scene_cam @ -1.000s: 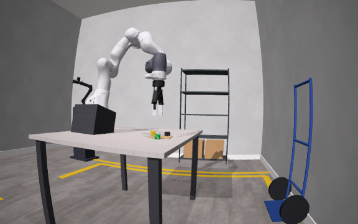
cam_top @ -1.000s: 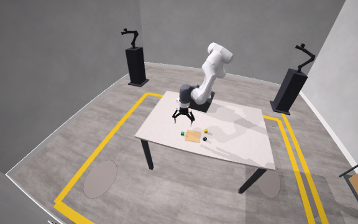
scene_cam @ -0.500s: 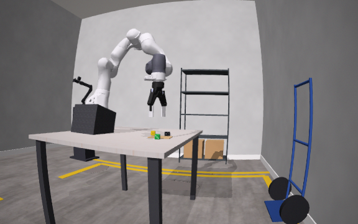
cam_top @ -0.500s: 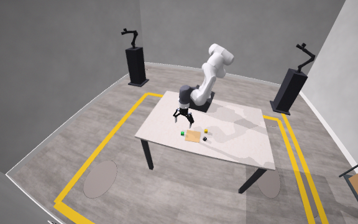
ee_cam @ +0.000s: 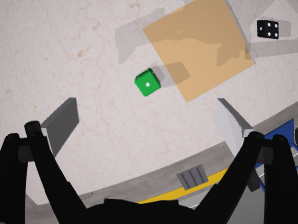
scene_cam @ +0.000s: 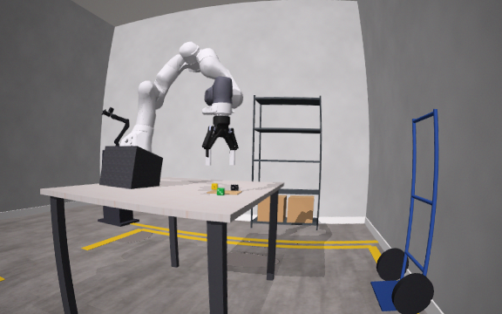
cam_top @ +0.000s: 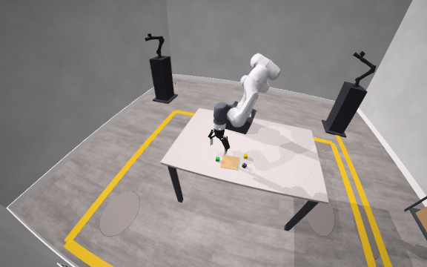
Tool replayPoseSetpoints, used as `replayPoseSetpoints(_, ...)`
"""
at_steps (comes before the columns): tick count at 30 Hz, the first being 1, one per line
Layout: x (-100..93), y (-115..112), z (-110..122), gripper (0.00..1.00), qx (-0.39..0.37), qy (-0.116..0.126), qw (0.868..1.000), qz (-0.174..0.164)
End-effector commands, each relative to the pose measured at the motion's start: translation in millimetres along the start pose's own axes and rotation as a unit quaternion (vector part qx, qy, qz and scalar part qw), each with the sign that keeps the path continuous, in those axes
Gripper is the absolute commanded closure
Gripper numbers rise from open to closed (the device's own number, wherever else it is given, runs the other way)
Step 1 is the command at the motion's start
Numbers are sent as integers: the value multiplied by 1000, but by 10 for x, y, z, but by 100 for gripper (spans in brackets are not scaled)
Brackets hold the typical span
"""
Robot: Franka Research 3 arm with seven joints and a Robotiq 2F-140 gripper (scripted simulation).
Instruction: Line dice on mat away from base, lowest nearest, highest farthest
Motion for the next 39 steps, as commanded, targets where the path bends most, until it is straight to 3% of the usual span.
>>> replayPoseSetpoints(1,20,8,13,0,86,5,996,4)
replayPoseSetpoints(21,85,5,10,0,242,5,970,3)
replayPoseSetpoints(36,138,-4,9,0,380,5,925,0)
replayPoseSetpoints(39,141,-4,9,0,390,5,921,0)
Point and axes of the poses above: the point where the finger pads meet when closed, its own x axis out along the fingers, its own z axis across the jaws, y = z × x, the point moved 2 cm from there along -x, back along the fingers, and after that the axes turned 11 degrees about x, right-handed, at the moved point
